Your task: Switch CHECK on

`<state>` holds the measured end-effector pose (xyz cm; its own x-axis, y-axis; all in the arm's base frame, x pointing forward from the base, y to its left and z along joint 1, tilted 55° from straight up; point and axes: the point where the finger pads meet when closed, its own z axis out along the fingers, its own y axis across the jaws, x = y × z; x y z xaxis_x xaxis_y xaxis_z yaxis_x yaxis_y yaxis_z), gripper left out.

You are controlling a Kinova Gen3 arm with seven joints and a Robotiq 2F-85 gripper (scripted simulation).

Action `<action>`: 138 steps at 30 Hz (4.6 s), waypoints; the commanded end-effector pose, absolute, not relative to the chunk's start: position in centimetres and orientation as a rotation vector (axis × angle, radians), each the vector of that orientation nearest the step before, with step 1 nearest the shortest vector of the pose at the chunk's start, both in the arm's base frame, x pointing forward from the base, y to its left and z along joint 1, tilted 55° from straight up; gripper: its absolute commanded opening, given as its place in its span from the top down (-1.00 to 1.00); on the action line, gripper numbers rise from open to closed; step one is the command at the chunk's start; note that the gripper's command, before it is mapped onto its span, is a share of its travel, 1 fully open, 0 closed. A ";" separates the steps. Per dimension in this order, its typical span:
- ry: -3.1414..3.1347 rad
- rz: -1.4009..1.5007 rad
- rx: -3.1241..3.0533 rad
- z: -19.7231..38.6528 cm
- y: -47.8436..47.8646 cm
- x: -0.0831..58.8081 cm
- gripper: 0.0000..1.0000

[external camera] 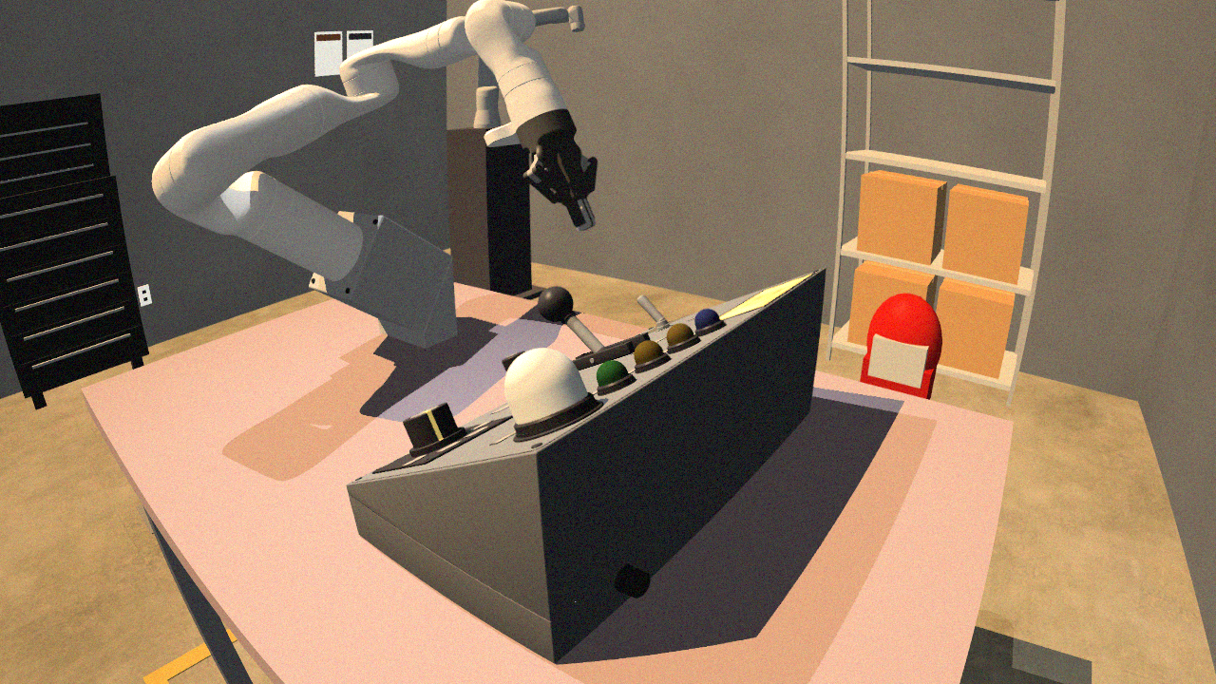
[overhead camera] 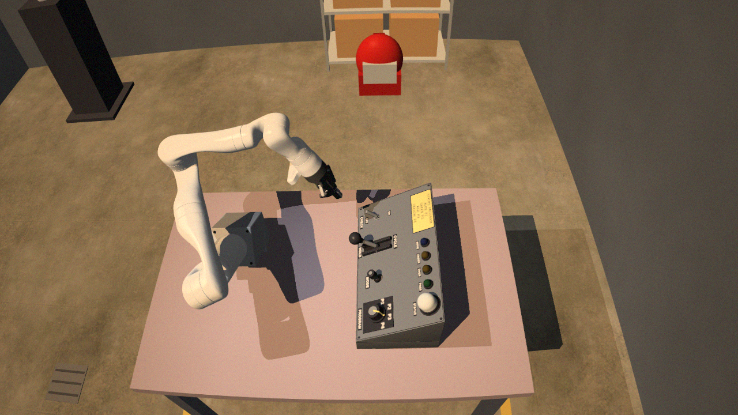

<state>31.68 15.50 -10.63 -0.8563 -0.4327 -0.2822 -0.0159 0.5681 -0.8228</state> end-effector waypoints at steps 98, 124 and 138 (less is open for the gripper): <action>2.346 -1.221 -0.362 -16.4 7.3 37.7 0.80; 2.346 -1.221 -0.362 -16.4 7.4 37.8 0.80; 2.346 -1.221 -0.362 -16.2 7.6 38.3 0.80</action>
<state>38.18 7.46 -16.27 -0.8565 -0.4325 -0.2817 -0.0165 0.5683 -0.8226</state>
